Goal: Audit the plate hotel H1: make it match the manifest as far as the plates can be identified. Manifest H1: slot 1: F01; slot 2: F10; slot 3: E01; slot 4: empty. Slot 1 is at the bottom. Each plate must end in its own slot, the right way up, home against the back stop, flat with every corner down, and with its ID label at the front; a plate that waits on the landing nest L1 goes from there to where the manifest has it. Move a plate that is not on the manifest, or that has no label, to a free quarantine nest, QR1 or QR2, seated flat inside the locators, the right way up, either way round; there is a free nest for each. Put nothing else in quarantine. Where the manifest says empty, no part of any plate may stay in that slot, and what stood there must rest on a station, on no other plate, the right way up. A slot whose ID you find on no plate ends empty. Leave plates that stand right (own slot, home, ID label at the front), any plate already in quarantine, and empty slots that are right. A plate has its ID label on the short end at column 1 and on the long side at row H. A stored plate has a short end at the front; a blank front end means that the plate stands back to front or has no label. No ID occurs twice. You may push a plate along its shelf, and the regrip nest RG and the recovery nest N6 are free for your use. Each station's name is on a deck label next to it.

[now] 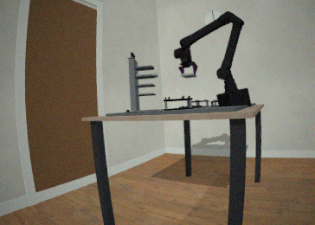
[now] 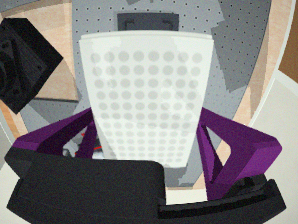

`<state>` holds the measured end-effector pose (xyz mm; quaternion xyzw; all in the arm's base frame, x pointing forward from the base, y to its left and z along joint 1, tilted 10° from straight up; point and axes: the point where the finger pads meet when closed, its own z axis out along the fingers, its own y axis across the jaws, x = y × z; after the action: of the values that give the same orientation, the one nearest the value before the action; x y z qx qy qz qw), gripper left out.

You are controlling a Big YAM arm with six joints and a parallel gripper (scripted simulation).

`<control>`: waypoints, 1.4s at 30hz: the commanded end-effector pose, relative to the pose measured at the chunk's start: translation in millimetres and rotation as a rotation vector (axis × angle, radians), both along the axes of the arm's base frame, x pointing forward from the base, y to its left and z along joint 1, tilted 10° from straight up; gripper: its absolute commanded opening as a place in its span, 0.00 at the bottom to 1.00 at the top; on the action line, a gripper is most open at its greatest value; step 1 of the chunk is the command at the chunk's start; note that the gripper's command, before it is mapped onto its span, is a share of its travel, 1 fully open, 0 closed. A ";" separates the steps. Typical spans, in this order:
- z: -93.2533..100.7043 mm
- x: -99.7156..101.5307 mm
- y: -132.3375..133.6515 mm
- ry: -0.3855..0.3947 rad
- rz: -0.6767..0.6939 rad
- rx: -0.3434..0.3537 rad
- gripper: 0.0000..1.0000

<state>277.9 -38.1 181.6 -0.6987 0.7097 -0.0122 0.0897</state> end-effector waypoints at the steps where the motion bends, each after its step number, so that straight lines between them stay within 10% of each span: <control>1: 36.1 14.7 -9.1 -0.060 -0.003 -0.010 0.86; 42: 54.3 44.2 112.8 -0.007 -0.556 0.117 0.86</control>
<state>301.3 62.8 206.3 -0.5036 0.8593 0.0104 0.0885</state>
